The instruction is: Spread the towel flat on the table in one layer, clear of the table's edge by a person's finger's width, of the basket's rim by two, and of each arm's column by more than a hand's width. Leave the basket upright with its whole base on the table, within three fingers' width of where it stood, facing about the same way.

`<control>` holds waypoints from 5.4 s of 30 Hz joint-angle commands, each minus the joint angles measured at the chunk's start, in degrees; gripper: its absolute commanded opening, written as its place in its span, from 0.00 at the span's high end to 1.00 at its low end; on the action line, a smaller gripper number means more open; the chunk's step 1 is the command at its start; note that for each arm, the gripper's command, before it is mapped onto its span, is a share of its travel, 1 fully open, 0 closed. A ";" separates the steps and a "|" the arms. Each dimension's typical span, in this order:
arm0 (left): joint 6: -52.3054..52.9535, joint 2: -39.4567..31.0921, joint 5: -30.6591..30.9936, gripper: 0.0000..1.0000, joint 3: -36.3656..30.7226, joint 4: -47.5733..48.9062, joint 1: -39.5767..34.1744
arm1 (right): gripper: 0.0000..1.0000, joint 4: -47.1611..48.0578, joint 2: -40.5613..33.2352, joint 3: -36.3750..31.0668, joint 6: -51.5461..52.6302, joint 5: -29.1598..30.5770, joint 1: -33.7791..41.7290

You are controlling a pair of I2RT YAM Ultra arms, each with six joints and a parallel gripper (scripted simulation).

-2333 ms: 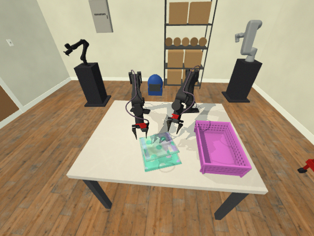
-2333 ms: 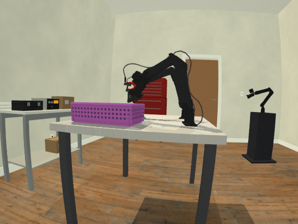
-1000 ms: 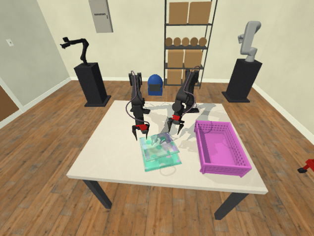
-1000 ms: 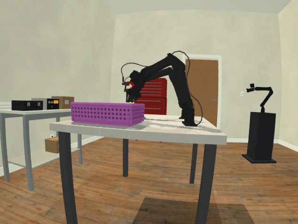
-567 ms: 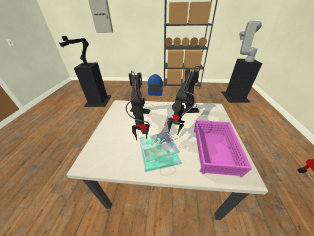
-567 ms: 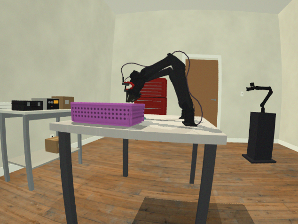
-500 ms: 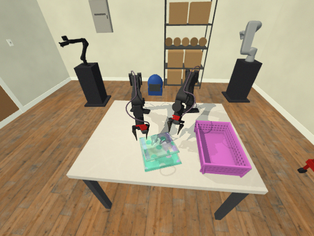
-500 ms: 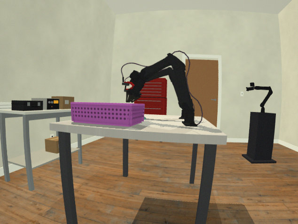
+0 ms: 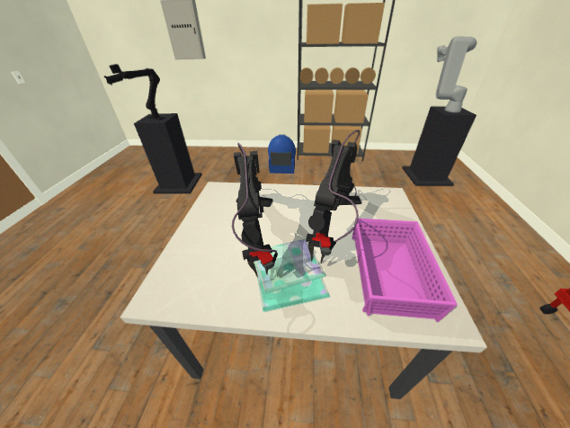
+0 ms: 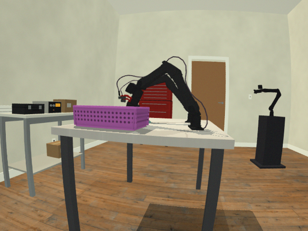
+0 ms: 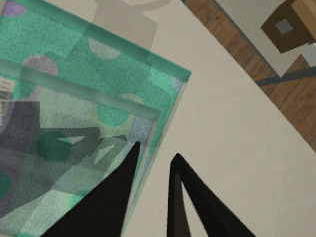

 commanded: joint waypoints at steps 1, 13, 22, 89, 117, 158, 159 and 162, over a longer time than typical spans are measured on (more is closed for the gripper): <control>-7.08 3.96 -2.10 0.66 6.04 -1.41 1.07 | 0.66 -2.91 4.70 6.15 -1.33 -1.54 1.22; -24.79 11.44 -4.81 0.66 21.26 -17.31 -0.37 | 0.66 -4.68 4.80 9.44 -1.23 -1.53 0.63; -30.79 17.39 -4.67 0.66 32.83 -27.91 -0.16 | 0.66 -4.23 6.07 8.70 -0.97 -1.06 0.74; -31.77 20.10 -5.49 0.98 26.65 -18.98 -1.71 | 0.95 3.44 8.52 0.14 0.17 -0.05 2.23; -30.35 18.36 -5.24 1.00 33.31 -28.59 -0.09 | 1.00 -4.02 7.05 6.05 -1.87 1.30 0.52; -21.71 7.94 -5.55 1.00 38.18 -36.67 -1.59 | 1.00 -16.91 -3.64 13.81 2.09 2.66 3.60; -21.69 8.06 -5.53 1.00 38.54 -36.96 -1.59 | 1.00 -17.27 -3.48 14.23 2.10 2.70 3.27; -19.56 6.53 -5.42 1.00 41.00 -39.49 -1.60 | 1.00 -21.08 -2.19 18.17 2.59 2.98 3.56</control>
